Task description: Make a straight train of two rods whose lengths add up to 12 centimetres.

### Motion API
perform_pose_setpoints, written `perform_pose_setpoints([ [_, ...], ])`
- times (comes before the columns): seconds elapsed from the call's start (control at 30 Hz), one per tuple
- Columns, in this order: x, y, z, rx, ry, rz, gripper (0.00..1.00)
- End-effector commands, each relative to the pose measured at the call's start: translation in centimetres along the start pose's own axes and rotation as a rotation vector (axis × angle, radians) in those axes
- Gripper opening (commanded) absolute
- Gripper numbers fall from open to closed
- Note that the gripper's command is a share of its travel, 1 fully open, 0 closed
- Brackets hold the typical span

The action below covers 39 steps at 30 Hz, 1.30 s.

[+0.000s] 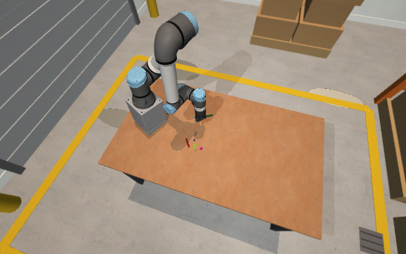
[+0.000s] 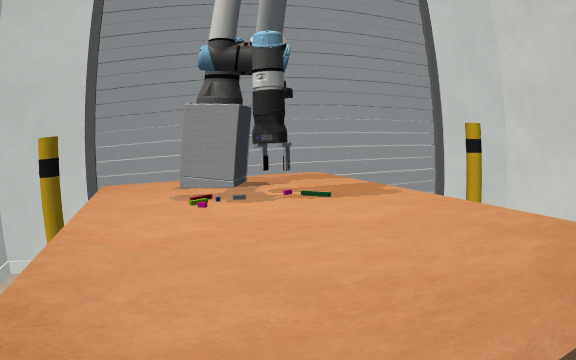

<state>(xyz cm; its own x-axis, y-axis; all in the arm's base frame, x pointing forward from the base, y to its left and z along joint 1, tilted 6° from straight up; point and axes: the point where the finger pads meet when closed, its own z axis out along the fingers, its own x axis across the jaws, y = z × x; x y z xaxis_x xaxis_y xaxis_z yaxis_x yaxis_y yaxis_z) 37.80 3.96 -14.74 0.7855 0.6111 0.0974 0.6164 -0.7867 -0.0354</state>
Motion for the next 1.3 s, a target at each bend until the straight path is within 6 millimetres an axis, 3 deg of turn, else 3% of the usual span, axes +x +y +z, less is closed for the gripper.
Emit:
perform_pose_setpoints([
  [0.0, 0.0, 0.0, 0.0, -0.001, 0.001, 0.000, 1.00],
  [0.67, 0.0, 0.2, 0.0, -0.001, 0.001, 0.039, 1.00],
  [1.27, 0.0, 1.3, -0.1, -0.001, 0.000, 0.306, 1.00],
])
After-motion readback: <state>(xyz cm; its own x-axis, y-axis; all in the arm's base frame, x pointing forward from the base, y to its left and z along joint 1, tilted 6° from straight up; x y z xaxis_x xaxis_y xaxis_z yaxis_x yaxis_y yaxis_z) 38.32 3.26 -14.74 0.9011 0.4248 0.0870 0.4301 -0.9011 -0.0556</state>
